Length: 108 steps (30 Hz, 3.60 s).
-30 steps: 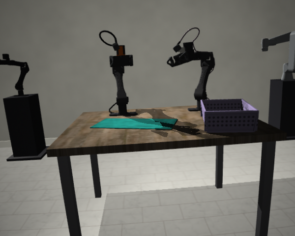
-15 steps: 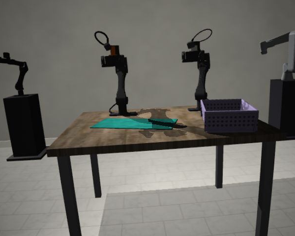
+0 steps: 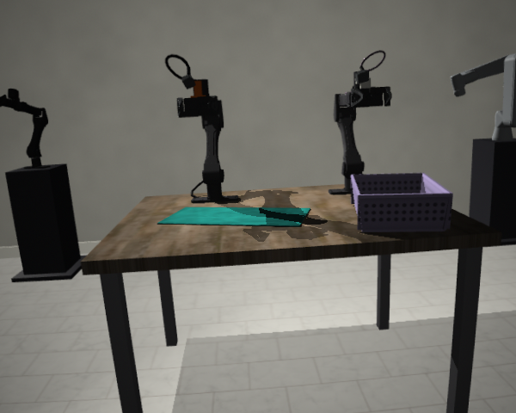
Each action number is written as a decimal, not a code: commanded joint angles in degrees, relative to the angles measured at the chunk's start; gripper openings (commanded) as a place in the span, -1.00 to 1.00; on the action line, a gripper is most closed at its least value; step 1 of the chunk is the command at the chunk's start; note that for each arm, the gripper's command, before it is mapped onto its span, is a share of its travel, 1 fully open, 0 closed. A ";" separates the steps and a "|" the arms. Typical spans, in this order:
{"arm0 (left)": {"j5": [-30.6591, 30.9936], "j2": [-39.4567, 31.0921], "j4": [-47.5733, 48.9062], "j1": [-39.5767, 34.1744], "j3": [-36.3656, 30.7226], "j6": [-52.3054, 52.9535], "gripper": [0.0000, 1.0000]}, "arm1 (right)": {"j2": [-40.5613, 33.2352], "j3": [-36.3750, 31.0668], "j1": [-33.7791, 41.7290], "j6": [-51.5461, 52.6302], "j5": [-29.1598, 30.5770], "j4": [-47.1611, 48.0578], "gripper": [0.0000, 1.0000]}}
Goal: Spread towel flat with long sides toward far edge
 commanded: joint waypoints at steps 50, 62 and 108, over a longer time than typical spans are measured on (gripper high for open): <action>-0.79 37.72 -56.78 -32.74 21.96 -18.63 -0.32 | 49.33 31.33 19.29 -34.81 -19.39 -35.85 -0.32; 3.63 51.45 -53.80 -37.66 21.99 -22.63 -0.32 | 72.96 58.36 24.09 -43.75 -19.87 -54.89 -0.32; 2.75 56.00 -43.17 -39.00 15.95 -23.87 -0.32 | 96.25 85.44 26.24 -47.03 -19.28 -66.79 -0.32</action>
